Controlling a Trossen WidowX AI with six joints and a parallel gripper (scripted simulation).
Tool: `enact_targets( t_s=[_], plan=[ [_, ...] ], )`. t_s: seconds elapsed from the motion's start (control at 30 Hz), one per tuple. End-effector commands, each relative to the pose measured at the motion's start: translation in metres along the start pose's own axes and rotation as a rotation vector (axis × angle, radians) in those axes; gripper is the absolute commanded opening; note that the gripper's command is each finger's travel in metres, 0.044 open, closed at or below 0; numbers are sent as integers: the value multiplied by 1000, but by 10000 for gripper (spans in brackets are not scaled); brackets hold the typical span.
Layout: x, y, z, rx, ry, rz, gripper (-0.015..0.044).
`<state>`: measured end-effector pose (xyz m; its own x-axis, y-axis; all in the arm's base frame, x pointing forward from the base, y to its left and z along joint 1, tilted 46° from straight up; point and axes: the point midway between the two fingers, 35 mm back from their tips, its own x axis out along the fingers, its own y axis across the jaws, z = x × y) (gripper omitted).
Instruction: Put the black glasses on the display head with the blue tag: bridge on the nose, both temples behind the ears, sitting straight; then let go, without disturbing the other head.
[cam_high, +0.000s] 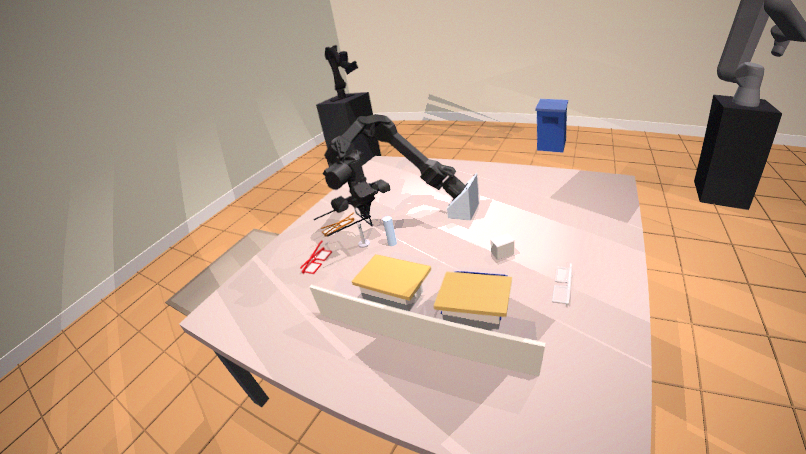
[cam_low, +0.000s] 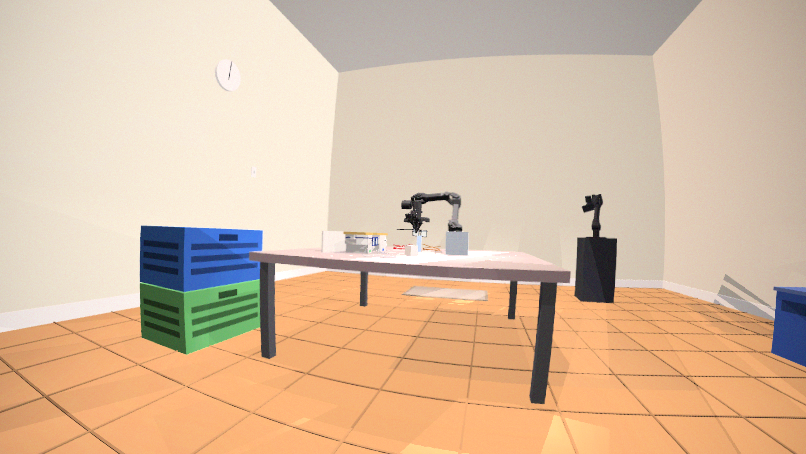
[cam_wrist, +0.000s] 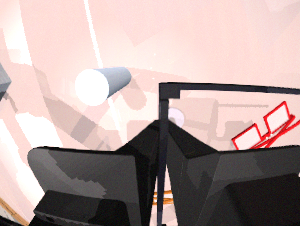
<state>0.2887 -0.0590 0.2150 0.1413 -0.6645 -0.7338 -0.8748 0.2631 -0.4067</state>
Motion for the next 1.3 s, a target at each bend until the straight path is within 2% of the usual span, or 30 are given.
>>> enact_targets(
  t_s=[0.0, 1.27],
  plan=[
    [2, 3, 10, 91, -1, 8, 0],
    [5, 39, 107, 1092, 12, 13, 0]
  ],
)
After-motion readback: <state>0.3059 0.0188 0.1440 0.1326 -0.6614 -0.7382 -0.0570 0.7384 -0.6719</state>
